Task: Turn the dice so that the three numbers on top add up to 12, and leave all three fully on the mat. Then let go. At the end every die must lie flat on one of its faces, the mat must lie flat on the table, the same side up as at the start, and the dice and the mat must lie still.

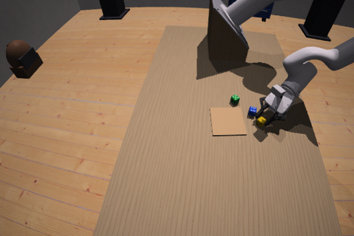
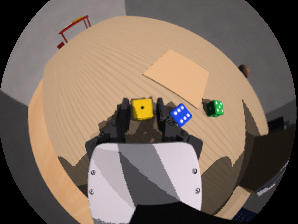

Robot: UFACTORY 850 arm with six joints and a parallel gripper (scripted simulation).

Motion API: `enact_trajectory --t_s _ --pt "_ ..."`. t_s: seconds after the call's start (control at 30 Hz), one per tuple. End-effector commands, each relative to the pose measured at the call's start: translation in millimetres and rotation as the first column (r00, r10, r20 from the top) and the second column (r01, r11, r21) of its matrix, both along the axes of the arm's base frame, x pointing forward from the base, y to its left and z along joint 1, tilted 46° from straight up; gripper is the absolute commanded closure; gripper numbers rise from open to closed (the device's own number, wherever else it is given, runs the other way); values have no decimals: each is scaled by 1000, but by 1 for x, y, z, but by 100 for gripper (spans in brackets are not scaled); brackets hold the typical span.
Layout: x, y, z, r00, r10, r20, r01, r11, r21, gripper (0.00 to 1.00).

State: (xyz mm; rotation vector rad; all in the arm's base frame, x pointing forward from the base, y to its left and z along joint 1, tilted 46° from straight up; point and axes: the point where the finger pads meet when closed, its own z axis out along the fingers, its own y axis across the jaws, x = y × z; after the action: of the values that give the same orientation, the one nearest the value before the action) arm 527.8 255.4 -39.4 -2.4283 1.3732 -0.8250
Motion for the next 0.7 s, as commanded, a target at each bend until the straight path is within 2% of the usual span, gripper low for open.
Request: enact_trajectory --t_s 0.0,0.27,0.67 --pt "-8 1 12 1000 -1 1 1 1000 0 53" --pt "-17 2 25 1000 -1 1 1 1000 0 53" --pt "-17 -2 31 1000 -1 1 1 1000 0 53"
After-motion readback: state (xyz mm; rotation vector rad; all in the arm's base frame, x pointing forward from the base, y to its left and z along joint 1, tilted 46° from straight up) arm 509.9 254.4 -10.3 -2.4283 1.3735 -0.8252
